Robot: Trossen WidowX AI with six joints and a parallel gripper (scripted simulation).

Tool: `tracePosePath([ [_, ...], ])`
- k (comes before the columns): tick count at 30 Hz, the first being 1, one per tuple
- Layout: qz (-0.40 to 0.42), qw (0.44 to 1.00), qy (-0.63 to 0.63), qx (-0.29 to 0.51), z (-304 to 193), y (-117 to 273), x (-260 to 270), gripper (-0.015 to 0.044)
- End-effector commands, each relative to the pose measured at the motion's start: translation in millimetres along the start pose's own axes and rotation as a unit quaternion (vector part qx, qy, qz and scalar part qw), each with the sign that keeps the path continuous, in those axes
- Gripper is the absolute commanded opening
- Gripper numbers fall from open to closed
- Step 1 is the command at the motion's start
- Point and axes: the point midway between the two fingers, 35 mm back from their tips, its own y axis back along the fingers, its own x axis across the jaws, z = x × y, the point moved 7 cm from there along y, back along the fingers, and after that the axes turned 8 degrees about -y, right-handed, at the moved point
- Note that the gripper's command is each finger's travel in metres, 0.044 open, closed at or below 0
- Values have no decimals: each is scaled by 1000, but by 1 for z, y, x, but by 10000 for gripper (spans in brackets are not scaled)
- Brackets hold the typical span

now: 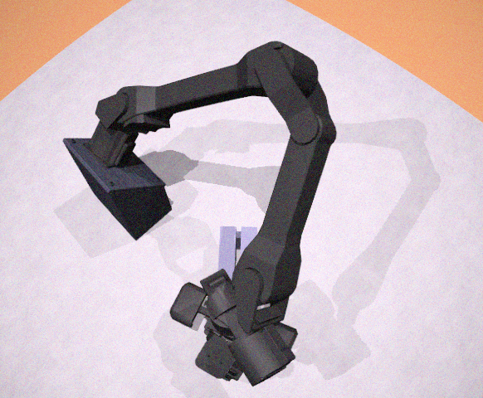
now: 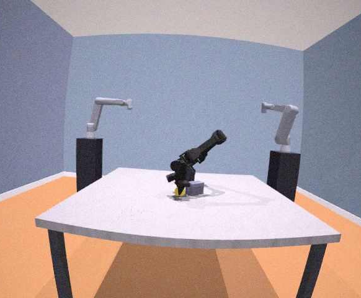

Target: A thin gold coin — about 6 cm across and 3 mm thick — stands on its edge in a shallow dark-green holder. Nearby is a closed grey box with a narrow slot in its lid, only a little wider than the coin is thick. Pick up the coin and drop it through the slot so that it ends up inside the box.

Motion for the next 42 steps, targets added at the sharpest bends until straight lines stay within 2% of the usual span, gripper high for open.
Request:
tracePosePath([
  [1, 0, 1000, -2, 3, -1, -1, 0, 0],
  [8, 0, 1000, -2, 2, -1, 2, 0, 0],
  [42, -1, 1000, -2, 0, 0, 88, 1, 0],
])
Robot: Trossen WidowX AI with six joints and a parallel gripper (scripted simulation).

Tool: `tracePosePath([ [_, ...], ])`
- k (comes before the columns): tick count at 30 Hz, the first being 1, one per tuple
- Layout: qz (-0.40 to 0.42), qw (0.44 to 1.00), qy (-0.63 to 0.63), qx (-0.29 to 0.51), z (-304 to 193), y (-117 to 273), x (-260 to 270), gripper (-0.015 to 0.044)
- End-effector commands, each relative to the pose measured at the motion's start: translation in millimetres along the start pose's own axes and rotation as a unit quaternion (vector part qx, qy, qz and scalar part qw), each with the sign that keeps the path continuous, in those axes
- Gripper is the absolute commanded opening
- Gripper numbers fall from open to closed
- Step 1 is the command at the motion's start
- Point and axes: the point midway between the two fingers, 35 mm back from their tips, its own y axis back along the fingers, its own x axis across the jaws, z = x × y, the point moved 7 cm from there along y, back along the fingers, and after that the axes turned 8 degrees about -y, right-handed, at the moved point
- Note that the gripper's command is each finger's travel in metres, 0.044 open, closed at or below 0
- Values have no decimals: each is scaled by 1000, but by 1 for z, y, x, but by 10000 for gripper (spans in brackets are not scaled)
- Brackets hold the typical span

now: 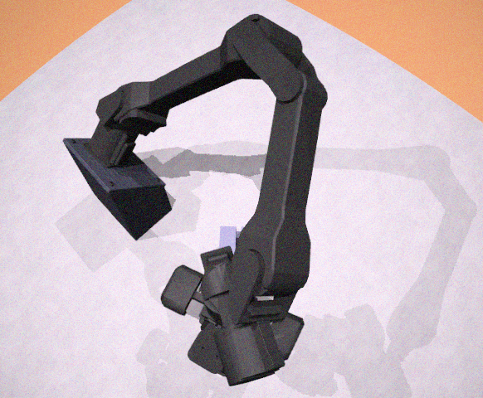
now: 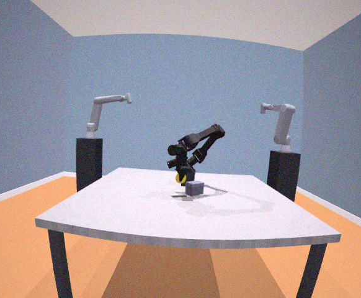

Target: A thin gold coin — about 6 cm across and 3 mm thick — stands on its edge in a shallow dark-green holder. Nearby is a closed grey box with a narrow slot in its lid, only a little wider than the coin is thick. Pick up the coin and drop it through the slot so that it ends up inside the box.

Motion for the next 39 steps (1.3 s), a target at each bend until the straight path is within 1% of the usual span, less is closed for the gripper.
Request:
tracePosePath([
  [1, -2, 1000, 3, -2, 0, 9, -1, 0],
  [6, -2, 1000, 15, -2, -1, 13, -1, 0],
  [18, -2, 979, 204, -1, 0, 14, 7, 0],
  [24, -2, 978, 207, -1, -2, 14, 6, 0],
  [39, -2, 979, 206, -1, -37, 17, -10, 0],
])
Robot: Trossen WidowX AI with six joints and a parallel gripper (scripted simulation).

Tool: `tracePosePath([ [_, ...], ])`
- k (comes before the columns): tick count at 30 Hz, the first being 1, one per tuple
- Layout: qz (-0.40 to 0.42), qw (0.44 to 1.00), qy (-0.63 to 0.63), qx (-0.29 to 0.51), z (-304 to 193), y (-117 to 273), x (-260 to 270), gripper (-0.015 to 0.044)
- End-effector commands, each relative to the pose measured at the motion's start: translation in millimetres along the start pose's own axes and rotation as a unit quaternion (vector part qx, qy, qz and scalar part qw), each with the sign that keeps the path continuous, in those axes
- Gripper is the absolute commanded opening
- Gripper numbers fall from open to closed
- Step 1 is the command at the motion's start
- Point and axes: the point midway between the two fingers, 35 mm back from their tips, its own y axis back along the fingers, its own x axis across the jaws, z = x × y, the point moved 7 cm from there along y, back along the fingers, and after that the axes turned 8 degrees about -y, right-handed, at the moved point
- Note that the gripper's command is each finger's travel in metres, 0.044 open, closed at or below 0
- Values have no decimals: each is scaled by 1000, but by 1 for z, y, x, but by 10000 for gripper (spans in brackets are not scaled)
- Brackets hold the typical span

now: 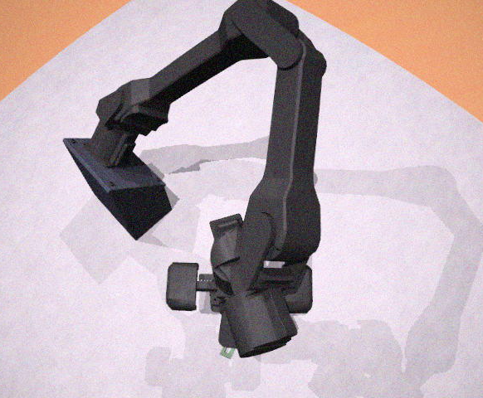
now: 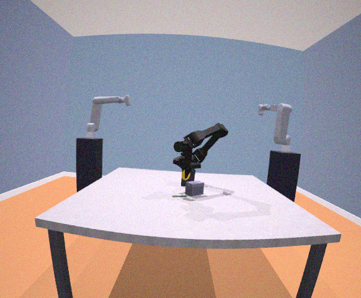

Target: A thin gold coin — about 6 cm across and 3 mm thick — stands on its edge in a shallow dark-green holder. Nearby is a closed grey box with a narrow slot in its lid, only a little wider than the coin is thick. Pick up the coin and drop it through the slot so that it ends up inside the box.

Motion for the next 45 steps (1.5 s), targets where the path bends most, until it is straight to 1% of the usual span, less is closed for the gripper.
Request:
tracePosePath([
  [1, -1, 1000, -2, 3, -10, -2, -1, 0],
  [31, -1, 1000, -4, 5, -83, -5, -20, 0],
  [45, -2, 1000, -2, 2, -81, -3, -19, 0],
])
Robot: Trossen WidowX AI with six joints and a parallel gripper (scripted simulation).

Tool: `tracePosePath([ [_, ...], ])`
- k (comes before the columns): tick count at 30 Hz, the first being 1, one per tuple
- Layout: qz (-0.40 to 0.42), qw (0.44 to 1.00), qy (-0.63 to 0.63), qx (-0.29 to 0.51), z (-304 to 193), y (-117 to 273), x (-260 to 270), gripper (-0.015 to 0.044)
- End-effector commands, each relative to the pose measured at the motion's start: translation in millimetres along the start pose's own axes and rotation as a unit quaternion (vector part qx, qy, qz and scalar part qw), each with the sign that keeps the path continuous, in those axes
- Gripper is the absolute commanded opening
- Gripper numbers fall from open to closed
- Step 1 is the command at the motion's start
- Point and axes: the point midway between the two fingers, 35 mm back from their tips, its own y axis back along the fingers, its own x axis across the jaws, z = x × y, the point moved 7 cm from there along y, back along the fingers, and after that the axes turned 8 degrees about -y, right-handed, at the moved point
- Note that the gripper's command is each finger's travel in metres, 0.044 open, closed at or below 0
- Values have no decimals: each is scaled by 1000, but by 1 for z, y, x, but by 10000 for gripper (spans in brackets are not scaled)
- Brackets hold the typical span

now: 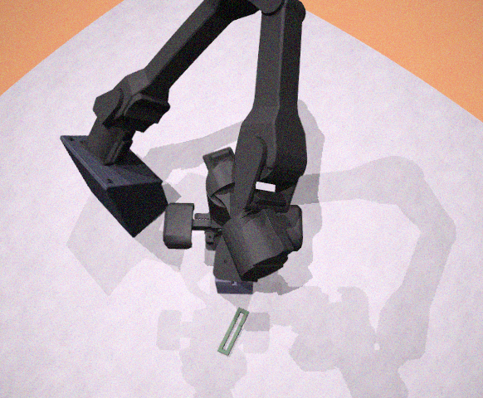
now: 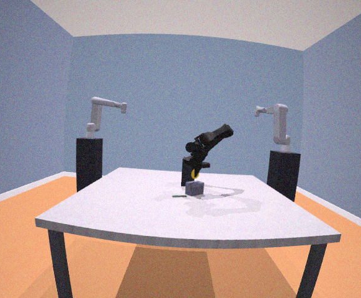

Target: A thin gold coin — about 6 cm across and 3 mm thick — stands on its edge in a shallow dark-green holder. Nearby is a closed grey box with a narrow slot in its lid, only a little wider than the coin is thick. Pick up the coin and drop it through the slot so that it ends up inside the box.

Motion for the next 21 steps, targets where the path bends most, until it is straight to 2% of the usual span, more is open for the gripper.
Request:
tracePosePath([
  [1, 0, 1000, 0, 0, 0, 0, 0, 0],
  [21, 0, 1000, -2, -3, -4, -2, -1, 0],
])
